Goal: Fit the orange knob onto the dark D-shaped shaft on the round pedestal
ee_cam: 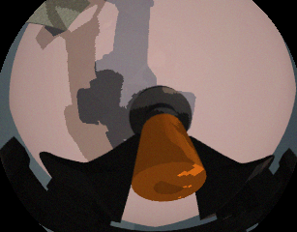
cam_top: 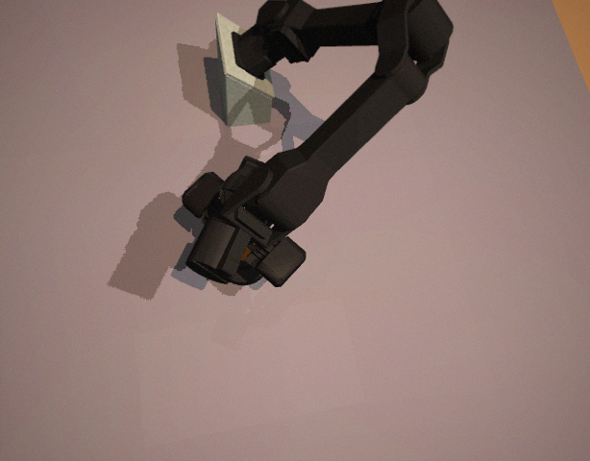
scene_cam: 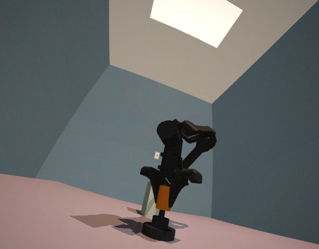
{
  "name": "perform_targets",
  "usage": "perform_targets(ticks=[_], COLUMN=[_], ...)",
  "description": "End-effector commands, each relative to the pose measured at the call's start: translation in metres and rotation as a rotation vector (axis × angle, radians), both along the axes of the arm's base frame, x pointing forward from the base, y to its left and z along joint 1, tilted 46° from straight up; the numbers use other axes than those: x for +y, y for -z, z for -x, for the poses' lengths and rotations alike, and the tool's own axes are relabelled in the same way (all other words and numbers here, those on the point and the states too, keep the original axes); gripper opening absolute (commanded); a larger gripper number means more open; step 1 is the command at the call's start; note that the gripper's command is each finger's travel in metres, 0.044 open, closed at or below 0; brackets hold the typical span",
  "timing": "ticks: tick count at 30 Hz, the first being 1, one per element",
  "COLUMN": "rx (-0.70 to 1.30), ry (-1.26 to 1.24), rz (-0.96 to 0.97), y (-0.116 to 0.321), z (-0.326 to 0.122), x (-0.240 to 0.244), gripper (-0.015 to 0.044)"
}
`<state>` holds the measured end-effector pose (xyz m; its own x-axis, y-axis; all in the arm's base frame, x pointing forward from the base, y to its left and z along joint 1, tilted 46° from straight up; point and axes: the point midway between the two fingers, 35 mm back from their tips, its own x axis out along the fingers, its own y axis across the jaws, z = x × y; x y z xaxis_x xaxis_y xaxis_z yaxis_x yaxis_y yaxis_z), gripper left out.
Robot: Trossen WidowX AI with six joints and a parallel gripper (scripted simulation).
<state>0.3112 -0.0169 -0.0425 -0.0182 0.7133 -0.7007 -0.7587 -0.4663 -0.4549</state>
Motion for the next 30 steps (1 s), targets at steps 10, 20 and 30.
perform_targets(ticks=[10,20,30], rx=[-0.086,-0.086,-0.08], ry=[-0.075,-0.075,-0.068], rz=[0.002,0.001,0.002], y=[0.0032,0.003,-0.0022], z=[-0.002,-0.0009,-0.0006], x=[-0.0017,-0.0004,-0.0016], gripper=[0.0,0.0,0.0])
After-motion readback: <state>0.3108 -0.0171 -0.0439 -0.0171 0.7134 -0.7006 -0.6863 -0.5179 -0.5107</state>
